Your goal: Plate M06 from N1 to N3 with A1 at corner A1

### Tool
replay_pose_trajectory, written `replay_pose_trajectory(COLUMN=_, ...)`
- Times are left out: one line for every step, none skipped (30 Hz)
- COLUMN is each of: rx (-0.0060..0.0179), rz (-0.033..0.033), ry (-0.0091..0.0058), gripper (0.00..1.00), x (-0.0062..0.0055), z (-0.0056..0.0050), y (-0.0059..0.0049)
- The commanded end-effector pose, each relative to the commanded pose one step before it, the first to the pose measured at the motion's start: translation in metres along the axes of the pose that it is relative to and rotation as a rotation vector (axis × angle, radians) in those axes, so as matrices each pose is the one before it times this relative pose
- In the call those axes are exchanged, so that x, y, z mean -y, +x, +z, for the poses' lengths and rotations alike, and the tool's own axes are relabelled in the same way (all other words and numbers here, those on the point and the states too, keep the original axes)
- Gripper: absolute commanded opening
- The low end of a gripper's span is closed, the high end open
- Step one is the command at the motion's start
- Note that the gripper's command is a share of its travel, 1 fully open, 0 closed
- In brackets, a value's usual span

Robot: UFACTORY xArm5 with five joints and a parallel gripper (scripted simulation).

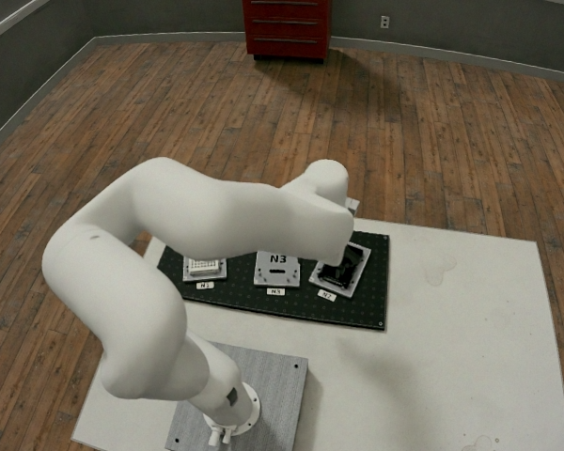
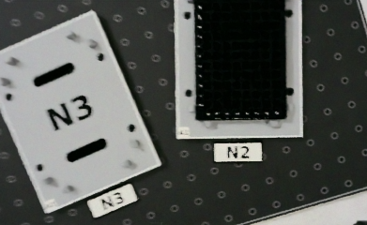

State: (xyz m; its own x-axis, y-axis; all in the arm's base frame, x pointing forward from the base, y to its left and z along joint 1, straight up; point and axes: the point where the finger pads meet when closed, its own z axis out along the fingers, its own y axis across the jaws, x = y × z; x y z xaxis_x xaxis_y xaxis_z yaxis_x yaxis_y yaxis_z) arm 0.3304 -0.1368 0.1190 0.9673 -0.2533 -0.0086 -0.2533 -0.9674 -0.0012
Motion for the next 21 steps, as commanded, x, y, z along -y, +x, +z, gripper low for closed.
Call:
replay_pose_trajectory(rx=-0.00434, rz=-0.00075, ry=0.00310, gripper=1.00, x=-0.01857, z=0.01506, y=-0.00038)
replay_pose_trajectory(rx=0.00001, rz=0.00000, ry=-0.00003, gripper=1.00, x=-0.00380, z=0.00322, y=-0.00053)
replay_pose_trajectory(rx=0.00001, rz=0.00000, ry=-0.00003, gripper=1.00, x=-0.00380, z=0.00322, y=-0.00053)
replay_pose_trajectory(rx=0.00001, rz=0.00000, ry=-0.00003, gripper=1.00, x=-0.00380, z=0.00322, y=-0.00053)
replay_pose_trajectory(rx=0.00001, rz=0.00000, ry=-0.00003, gripper=1.00, x=-0.00380, z=0.00322, y=-0.00053)
replay_pose_trajectory(rx=0.00001, rz=0.00000, ry=-0.00003, gripper=1.00, x=-0.00380, z=0.00322, y=-0.00053)
replay_pose_trajectory(rx=0.00001, rz=0.00000, ry=-0.00003, gripper=1.00, x=-0.00380, z=0.00322, y=-0.00053)
replay_pose_trajectory(rx=0.00000, rz=0.00000, ry=0.00000, gripper=1.00, x=0.00000, z=0.00000, y=0.00000)
replay_pose_trajectory(rx=0.00000, rz=0.00000, ry=0.00000, gripper=1.00, x=0.00000, z=0.00000, y=0.00000)
replay_pose_trajectory(rx=0.00001, rz=0.00000, ry=-0.00003, gripper=1.00, x=-0.00380, z=0.00322, y=-0.00053)
replay_pose_trajectory(rx=0.00001, rz=0.00000, ry=-0.00003, gripper=1.00, x=-0.00380, z=0.00322, y=-0.00053)
replay_pose_trajectory(rx=0.00001, rz=0.00000, ry=-0.00003, gripper=1.00, x=-0.00380, z=0.00322, y=-0.00053)
replay_pose_trajectory(rx=0.00000, rz=0.00000, ry=0.00000, gripper=1.00, x=-0.00041, z=0.00035, y=-0.00006)
replay_pose_trajectory(rx=0.00000, rz=0.00000, ry=0.00000, gripper=1.00, x=0.00000, z=0.00000, y=0.00000)
replay_pose_trajectory(rx=0.00000, rz=0.00000, ry=0.00000, gripper=1.00, x=0.00000, z=0.00000, y=0.00000)
replay_pose_trajectory(rx=0.00000, rz=0.00000, ry=0.00000, gripper=1.00, x=0.00000, z=0.00000, y=0.00000)
replay_pose_trajectory(rx=0.00000, rz=0.00000, ry=0.00000, gripper=1.00, x=0.00000, z=0.00000, y=0.00000)
replay_pose_trajectory(rx=0.00000, rz=0.00000, ry=0.00000, gripper=1.00, x=0.00000, z=0.00000, y=0.00000)
replay_pose_trajectory(rx=0.00000, rz=0.00000, ry=0.00000, gripper=1.00, x=0.00000, z=0.00000, y=0.00000)
replay_pose_trajectory(rx=0.00000, rz=0.00000, ry=0.00000, gripper=1.00, x=0.00000, z=0.00000, y=0.00000)
replay_pose_trajectory(rx=0.00000, rz=0.00000, ry=0.00000, gripper=1.00, x=0.00000, z=0.00000, y=0.00000)
